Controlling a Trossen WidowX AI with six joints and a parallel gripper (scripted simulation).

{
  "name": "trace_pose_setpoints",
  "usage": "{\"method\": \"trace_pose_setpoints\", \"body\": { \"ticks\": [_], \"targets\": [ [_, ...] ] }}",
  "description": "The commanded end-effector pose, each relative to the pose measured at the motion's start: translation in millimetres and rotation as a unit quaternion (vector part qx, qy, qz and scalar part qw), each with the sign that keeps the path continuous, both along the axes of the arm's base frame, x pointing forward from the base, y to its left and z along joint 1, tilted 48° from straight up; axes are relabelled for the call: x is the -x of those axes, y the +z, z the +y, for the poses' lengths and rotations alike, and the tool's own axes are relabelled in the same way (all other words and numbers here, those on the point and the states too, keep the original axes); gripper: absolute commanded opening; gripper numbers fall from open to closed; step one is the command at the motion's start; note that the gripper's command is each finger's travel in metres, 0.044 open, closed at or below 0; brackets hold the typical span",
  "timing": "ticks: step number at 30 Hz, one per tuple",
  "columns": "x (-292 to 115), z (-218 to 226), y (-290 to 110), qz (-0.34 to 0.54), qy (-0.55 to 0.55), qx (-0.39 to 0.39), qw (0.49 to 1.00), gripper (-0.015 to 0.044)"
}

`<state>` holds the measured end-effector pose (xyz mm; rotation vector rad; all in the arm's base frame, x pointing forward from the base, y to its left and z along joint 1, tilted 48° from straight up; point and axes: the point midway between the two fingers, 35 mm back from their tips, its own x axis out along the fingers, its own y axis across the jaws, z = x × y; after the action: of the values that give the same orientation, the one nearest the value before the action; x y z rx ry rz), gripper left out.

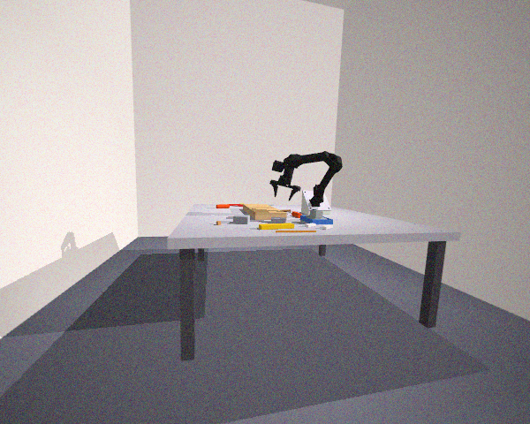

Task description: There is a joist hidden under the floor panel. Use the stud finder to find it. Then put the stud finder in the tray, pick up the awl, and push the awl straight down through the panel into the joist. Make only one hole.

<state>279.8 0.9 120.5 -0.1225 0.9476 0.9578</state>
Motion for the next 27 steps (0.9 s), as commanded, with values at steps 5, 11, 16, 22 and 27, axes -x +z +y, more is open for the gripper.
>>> {"method": "trace_pose_setpoints", "body": {
  "ticks": [5, 11, 16, 22, 27],
  "targets": [
    [32, -77, -100, 0.147, -0.095, 0.001, 0.985, 0.044],
    [89, -109, -169, 0.257, -0.152, -0.034, 0.954, 0.044],
    [137, -110, -208, 0.326, -0.18, -0.077, 0.925, 0.044],
    [139, -110, -210, 0.328, -0.181, -0.079, 0.924, 0.044],
    [140, -109, -209, 0.328, -0.181, -0.079, 0.924, 0.044]
  ]
}}
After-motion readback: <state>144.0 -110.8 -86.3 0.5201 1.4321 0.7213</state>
